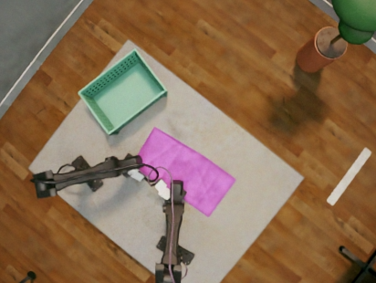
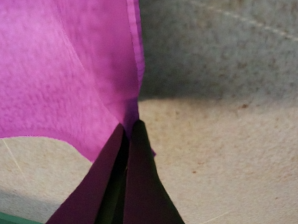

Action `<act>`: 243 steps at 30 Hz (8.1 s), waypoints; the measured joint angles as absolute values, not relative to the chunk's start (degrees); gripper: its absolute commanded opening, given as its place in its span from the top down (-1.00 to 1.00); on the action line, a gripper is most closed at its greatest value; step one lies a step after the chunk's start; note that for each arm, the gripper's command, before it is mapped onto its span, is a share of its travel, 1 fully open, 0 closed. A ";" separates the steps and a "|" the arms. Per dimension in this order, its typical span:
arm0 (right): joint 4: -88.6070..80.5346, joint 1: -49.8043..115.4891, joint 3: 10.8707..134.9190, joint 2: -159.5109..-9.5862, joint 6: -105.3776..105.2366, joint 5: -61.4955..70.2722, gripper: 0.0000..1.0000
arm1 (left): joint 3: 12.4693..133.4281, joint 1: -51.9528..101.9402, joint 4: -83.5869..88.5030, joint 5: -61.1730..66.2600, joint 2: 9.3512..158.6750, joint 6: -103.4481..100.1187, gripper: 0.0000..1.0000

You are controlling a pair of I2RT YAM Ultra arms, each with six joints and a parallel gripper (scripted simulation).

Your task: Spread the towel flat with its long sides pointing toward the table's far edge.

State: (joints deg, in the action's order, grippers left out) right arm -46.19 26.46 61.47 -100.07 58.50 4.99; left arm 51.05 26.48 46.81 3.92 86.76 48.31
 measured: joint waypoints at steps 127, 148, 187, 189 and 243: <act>-58.59 25.04 74.65 -76.99 14.06 4.60 1.00 | 138.26 23.64 55.46 6.07 132.33 11.38 1.00; -59.57 26.35 81.89 -80.23 5.50 1.83 1.00 | 125.51 25.98 28.73 3.97 129.47 4.19 1.00; -60.01 26.81 86.96 -82.59 0.27 -0.03 1.00 | 131.26 27.35 22.41 1.08 133.88 0.27 1.00; -60.01 26.81 86.96 -82.59 0.27 -0.03 1.00 | 131.26 27.35 22.41 1.08 133.88 0.27 1.00; -45.36 32.34 75.26 -88.29 0.23 -0.23 1.00 | 113.08 23.73 17.78 0.89 128.33 0.25 1.00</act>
